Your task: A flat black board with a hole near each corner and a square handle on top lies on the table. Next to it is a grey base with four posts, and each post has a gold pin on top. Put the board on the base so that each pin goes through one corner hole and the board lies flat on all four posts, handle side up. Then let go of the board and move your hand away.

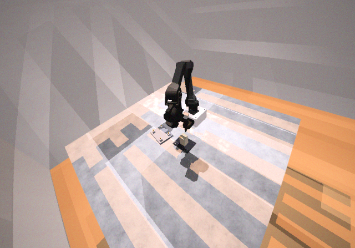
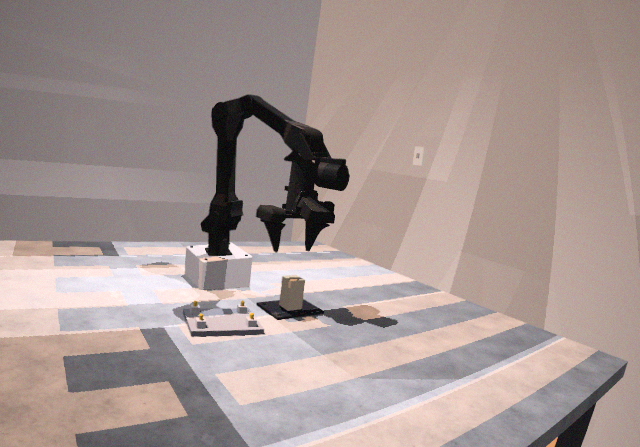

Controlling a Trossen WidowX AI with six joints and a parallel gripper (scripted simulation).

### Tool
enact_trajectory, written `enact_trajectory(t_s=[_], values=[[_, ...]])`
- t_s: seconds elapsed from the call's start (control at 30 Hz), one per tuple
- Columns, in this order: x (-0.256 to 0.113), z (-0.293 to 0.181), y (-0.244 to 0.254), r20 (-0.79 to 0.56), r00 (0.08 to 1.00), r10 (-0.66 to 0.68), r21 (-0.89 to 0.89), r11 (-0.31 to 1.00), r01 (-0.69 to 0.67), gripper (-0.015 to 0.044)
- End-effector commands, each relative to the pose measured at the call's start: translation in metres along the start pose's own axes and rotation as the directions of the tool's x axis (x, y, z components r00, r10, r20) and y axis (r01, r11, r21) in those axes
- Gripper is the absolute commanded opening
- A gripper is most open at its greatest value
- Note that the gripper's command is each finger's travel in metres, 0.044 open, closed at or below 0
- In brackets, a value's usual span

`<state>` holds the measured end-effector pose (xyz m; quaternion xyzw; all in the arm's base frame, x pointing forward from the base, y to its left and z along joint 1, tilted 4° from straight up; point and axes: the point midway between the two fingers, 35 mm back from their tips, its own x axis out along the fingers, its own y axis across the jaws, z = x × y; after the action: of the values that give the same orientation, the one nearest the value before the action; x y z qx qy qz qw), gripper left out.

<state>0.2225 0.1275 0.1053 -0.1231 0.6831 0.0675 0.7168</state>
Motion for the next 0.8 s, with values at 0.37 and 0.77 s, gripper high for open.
enact_trajectory(t_s=[0.37, 0.77], values=[[0.035, -0.005, 0.019, 0.008, 1.0, 0.022, 0.073, 0.997, -0.022, 0.044], [0.051, -0.005, 0.019, 0.008, 1.0, 0.021, 0.073, 0.997, -0.022, 0.044]])
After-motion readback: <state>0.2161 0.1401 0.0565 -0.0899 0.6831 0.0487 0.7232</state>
